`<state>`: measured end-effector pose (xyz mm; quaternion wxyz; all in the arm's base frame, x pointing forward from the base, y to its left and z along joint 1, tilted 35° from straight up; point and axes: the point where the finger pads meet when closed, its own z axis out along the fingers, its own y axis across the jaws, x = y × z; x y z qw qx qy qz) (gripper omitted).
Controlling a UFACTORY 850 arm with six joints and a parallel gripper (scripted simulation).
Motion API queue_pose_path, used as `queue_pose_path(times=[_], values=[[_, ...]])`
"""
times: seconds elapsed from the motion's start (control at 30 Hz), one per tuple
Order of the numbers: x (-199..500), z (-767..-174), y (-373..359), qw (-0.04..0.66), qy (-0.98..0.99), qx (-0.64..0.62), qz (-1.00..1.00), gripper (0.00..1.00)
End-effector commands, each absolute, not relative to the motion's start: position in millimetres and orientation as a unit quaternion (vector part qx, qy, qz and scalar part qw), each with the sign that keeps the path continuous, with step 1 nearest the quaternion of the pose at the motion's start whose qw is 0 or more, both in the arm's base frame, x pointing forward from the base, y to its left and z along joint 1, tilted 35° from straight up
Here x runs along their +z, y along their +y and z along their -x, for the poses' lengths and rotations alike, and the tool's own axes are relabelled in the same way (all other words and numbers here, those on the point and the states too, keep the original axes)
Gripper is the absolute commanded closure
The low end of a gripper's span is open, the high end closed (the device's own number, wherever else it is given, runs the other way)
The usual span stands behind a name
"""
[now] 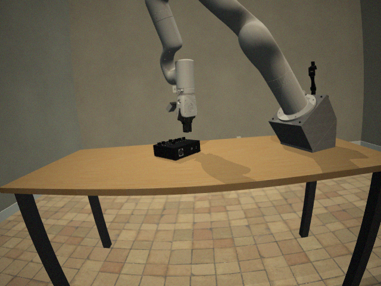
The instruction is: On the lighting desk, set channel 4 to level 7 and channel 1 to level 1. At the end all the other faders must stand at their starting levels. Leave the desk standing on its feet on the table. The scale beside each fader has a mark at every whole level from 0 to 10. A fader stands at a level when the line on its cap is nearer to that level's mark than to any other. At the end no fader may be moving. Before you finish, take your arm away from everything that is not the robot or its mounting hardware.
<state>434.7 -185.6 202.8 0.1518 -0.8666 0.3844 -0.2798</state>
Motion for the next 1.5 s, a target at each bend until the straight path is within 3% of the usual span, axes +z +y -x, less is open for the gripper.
queue_pose_path(times=[0.0, 1.47], values=[[203.5, -435.2, -185.9, 0.168, 0.411, -0.252, 0.86, 1.0], [200.0, -438.0, -185.6, 0.168, 0.411, -0.252, 0.86, 1.0]])
